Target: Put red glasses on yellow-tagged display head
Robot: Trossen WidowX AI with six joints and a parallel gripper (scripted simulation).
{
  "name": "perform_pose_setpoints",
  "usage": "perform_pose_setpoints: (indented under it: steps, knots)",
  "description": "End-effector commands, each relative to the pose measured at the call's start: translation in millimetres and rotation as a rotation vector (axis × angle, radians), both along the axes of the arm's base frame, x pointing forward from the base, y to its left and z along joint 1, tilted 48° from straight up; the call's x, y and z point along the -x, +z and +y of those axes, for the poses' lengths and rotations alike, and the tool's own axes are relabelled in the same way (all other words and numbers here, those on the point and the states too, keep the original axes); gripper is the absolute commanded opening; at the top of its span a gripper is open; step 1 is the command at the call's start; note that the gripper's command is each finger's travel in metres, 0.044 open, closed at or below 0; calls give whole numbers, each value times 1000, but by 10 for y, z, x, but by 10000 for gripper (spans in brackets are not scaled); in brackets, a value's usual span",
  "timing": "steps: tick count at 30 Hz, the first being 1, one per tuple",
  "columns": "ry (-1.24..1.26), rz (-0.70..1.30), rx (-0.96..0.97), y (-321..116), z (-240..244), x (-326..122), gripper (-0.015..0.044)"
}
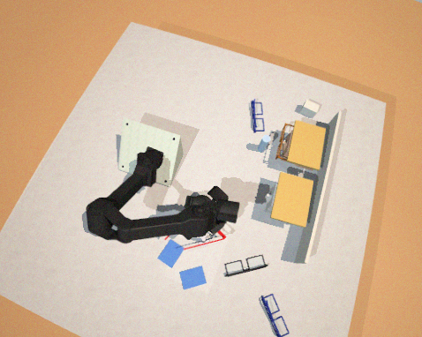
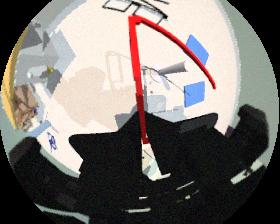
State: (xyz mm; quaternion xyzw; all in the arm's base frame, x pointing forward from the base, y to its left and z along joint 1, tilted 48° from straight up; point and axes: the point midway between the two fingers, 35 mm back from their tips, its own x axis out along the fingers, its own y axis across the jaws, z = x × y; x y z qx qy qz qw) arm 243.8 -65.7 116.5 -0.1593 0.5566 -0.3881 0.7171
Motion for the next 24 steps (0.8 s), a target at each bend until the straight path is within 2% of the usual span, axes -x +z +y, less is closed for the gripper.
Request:
perform_pose_setpoints:
  steps: [1, 24]
  knots:
    - [2, 7, 5, -40, 4, 35, 0]
    - [2, 8, 4, -145, 89, 134, 0]
